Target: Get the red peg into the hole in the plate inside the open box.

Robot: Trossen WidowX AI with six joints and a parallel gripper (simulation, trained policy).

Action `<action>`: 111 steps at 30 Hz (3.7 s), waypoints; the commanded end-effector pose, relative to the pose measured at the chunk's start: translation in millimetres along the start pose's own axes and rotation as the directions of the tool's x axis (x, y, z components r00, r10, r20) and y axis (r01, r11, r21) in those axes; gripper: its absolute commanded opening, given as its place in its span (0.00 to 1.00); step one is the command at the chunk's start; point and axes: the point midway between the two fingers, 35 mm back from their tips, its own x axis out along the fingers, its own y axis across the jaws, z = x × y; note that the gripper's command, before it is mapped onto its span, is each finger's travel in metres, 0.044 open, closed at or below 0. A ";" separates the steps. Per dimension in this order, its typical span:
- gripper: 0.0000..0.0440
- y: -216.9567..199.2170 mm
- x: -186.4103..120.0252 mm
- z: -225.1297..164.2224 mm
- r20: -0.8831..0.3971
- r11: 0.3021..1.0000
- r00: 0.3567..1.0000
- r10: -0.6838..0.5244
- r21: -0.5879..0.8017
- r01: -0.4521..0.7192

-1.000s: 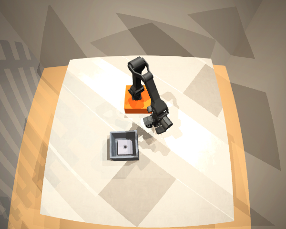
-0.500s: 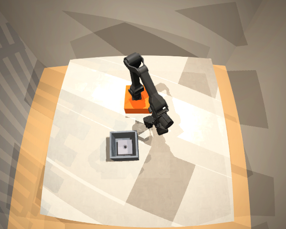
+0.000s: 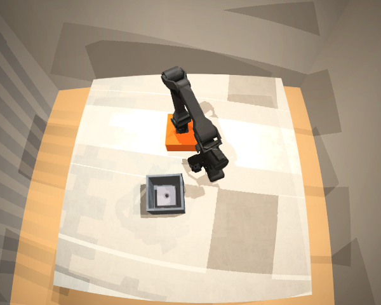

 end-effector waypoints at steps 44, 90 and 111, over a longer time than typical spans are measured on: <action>0.00 20.9 -45.0 149.4 0.155 0.998 0.986 -0.064 0.036 0.059; 0.01 12.9 46.0 218.9 0.107 0.990 0.985 -0.136 -0.033 0.140; 0.38 22.3 36.9 228.0 -0.042 0.993 0.993 -0.112 -0.030 0.110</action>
